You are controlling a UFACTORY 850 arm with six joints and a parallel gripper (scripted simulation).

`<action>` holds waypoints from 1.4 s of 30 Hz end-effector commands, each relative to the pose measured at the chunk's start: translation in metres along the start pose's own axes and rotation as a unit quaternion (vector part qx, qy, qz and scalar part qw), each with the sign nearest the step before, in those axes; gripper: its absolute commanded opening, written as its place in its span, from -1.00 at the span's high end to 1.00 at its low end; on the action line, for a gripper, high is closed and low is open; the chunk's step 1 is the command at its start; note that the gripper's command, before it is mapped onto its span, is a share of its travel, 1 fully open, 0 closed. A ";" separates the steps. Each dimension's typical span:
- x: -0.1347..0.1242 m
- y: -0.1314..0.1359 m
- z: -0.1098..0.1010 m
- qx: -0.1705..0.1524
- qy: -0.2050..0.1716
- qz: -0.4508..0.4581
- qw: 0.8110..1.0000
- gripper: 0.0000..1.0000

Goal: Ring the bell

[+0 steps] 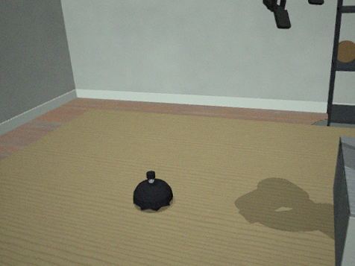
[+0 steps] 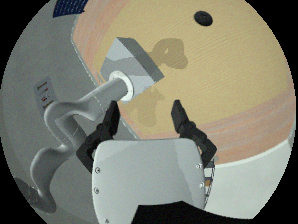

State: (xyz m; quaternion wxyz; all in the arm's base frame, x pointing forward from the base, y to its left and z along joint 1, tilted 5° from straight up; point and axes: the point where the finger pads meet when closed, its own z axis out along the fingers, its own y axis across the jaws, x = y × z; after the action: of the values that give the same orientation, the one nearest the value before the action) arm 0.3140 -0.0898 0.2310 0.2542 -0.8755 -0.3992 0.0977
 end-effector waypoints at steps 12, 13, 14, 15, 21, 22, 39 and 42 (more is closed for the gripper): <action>0.000 0.000 -0.001 -0.001 0.000 0.000 1.000 -1.00; 0.000 0.000 -0.001 -0.001 0.000 0.000 1.000 -1.00; 0.000 0.000 -0.001 -0.001 0.000 0.000 1.000 -1.00; 0.000 0.000 -0.001 -0.001 0.000 0.000 1.000 -1.00; 0.004 0.006 0.001 -0.006 -0.007 -0.023 1.000 -1.00; 0.007 0.012 0.003 -0.011 -0.012 -0.041 0.999 -1.00; 0.050 0.065 0.025 -0.052 -0.076 -0.248 0.964 -1.00; 0.058 0.073 0.029 -0.057 -0.087 -0.283 0.953 -1.00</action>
State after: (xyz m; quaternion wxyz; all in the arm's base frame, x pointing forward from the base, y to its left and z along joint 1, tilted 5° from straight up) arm 0.3706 -0.0806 0.1848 0.2010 -0.7694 -0.6008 0.0818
